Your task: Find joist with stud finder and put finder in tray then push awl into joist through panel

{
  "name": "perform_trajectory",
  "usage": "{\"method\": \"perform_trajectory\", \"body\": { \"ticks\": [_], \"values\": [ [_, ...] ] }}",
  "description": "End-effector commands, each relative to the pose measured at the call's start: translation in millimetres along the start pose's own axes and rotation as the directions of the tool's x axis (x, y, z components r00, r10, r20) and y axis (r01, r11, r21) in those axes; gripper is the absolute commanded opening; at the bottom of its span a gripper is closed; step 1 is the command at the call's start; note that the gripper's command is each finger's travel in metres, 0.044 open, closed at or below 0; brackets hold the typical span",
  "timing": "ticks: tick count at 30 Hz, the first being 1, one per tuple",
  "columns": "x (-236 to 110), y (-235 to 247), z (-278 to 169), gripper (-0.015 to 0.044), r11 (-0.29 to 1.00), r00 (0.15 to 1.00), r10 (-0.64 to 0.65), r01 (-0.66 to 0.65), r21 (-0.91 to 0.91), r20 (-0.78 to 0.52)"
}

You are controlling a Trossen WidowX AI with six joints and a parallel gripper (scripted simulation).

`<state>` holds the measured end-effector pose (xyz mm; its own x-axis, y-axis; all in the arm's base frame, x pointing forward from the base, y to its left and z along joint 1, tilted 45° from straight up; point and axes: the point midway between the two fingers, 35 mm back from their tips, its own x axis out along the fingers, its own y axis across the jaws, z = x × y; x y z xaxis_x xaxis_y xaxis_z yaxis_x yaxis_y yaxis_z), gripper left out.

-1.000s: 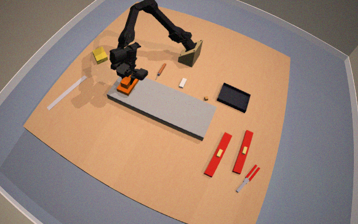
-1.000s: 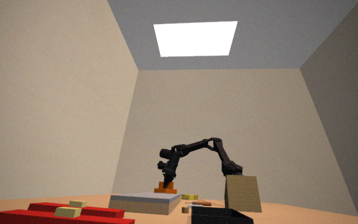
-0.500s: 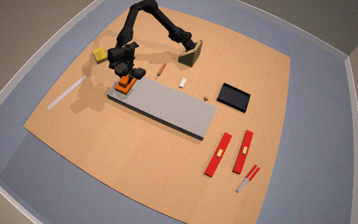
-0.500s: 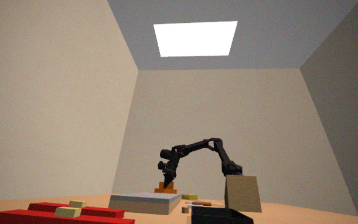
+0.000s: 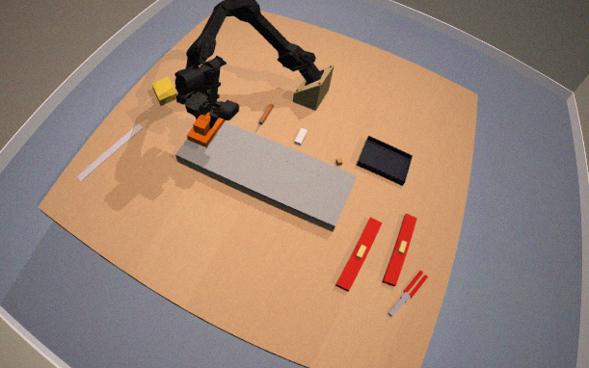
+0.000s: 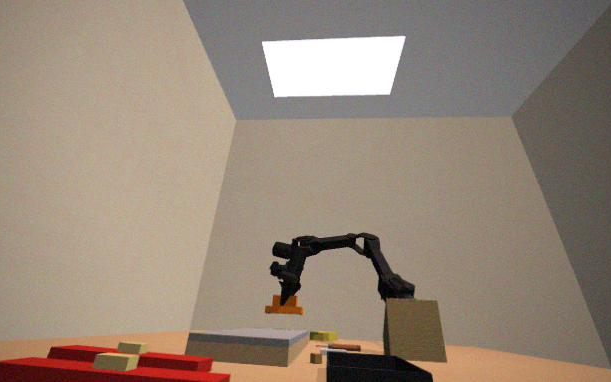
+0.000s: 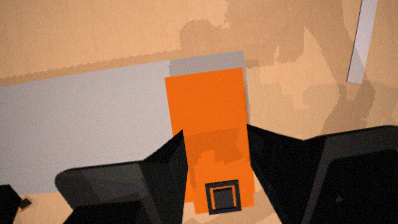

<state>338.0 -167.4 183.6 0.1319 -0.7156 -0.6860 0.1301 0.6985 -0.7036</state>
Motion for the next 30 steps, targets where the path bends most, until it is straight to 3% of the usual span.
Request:
{"method": "perform_trajectory", "body": {
  "ticks": [1, 7, 13, 30],
  "values": [
    [-23.5, -1.2, 7.9, 0.0, 1.0, 1.0, -0.004, 0.004, 0.005, 0.012],
    [-50.4, -3.1, 11.4, 0.0, 1.0, 1.0, -0.007, 0.007, 0.004, 0.014],
    [-51.2, 6.6, 15.5, 0.0, 1.0, 1.0, 0.007, -0.006, -0.02, 0.018],
    [-62.5, 179.7, 44.5, 0.0, 0.885, 0.976, 0.216, -0.184, -0.427, 0.029]
  ]
}}
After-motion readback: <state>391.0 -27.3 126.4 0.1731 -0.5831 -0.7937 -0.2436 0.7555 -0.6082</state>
